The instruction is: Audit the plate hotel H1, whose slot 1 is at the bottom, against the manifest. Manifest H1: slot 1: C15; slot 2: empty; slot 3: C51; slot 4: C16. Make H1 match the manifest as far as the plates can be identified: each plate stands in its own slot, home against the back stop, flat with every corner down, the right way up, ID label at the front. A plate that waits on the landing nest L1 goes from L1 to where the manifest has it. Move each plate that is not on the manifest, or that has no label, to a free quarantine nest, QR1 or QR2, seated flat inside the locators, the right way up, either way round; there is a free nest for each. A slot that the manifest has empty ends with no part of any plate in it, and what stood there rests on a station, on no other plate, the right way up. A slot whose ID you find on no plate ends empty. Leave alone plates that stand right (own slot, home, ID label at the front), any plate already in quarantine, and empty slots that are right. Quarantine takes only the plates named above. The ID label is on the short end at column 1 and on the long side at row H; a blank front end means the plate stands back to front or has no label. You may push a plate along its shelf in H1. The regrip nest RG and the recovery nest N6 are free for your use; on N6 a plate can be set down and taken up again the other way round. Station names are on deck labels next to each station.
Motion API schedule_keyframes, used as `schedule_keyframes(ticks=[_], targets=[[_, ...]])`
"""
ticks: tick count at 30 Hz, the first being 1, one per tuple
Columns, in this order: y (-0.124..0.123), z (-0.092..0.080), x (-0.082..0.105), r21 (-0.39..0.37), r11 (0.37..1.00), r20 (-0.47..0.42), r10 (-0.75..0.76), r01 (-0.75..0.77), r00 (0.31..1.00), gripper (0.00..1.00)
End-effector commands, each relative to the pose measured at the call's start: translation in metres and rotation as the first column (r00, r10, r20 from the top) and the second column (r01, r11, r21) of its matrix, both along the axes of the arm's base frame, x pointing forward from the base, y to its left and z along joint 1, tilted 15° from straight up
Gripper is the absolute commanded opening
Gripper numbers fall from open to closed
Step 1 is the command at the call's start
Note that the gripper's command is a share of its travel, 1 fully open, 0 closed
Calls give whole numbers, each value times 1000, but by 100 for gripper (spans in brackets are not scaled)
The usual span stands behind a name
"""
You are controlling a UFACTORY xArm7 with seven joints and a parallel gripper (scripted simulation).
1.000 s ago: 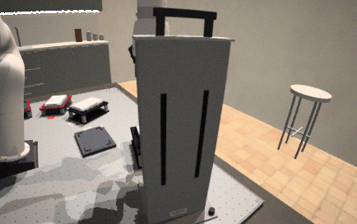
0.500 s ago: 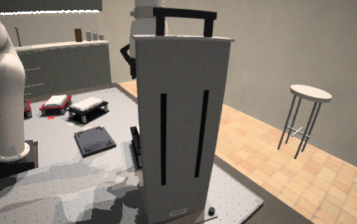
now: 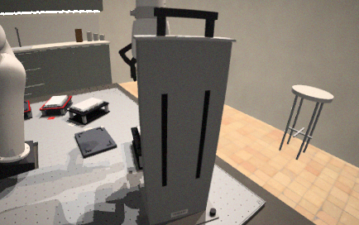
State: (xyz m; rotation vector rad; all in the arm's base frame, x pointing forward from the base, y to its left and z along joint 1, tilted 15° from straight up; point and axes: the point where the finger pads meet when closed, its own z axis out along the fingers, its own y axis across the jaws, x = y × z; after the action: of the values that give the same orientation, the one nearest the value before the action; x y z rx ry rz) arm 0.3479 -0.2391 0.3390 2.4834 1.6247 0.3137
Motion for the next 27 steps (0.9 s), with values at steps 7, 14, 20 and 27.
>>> schedule_keyframes(ticks=[7,14,20,27], targets=[[-1,0,1,-7,999,3,38,-38,999,100],[-1,-8,3,-7,999,3,38,-38,999,100],[-1,-17,6,-7,999,3,38,-38,999,100],[-1,-29,9,-7,999,3,38,-38,999,100]])
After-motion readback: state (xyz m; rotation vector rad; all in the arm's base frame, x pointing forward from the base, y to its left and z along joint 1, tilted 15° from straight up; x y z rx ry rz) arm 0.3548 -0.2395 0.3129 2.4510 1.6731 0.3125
